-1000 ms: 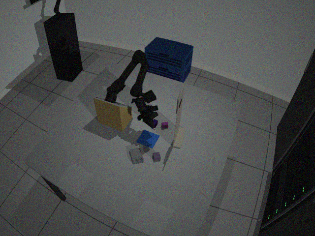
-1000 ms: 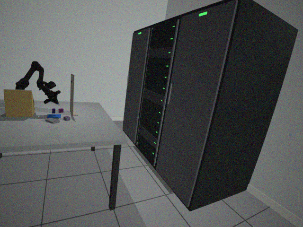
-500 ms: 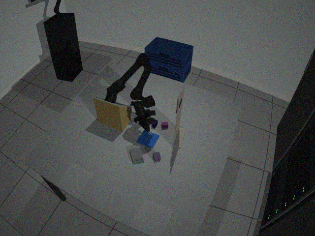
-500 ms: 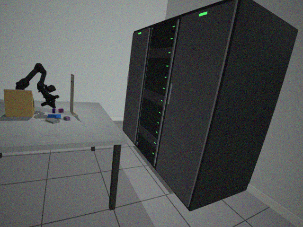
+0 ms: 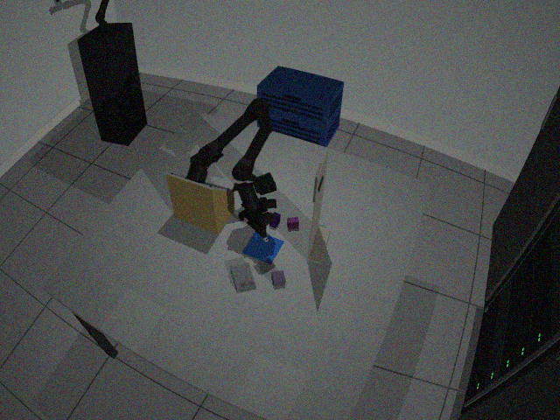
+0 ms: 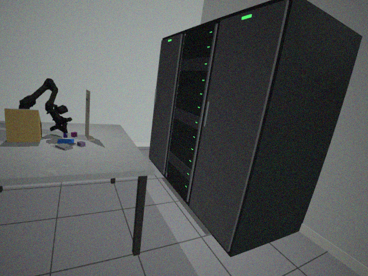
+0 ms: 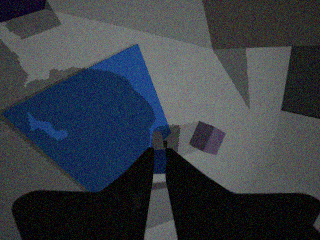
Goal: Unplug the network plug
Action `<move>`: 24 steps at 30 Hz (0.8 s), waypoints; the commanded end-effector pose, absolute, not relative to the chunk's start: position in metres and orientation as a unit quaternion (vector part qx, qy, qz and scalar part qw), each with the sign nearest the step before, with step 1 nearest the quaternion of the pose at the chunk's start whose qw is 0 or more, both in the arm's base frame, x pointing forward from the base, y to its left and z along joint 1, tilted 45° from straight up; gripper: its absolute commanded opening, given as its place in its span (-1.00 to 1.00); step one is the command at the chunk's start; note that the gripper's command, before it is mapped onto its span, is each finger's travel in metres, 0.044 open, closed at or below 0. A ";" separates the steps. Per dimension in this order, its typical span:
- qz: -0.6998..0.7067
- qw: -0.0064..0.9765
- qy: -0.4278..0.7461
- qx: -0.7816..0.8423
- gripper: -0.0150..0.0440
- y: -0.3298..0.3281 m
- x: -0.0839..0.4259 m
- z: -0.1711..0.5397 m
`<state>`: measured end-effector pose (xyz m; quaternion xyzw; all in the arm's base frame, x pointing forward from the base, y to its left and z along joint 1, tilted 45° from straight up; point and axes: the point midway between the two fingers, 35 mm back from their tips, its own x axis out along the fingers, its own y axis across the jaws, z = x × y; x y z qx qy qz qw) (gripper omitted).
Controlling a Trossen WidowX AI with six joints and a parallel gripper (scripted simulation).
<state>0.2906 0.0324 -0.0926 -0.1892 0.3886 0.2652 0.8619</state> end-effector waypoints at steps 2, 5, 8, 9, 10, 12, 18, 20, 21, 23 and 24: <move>0.264 0.862 0.390 -0.190 -0.49 0.036 0.292 -0.097; 0.264 0.861 0.390 -0.190 -0.49 0.038 0.292 -0.099; 0.264 0.861 0.390 -0.190 -0.49 0.041 0.293 -0.101; 0.264 0.861 0.390 -0.190 -0.49 0.041 0.293 -0.102; 0.264 0.861 0.390 -0.190 -0.49 0.042 0.293 -0.102; 0.264 0.861 0.390 -0.190 -0.49 0.043 0.293 -0.104; 0.264 0.861 0.390 -0.190 -0.49 0.048 0.293 -0.108; 0.264 0.861 0.390 -0.190 -0.49 0.049 0.294 -0.109; 0.264 0.861 0.390 -0.190 -0.49 0.050 0.294 -0.110; 0.264 0.861 0.390 -0.189 -0.49 0.051 0.294 -0.112; 0.264 0.861 0.390 -0.189 -0.49 0.052 0.294 -0.112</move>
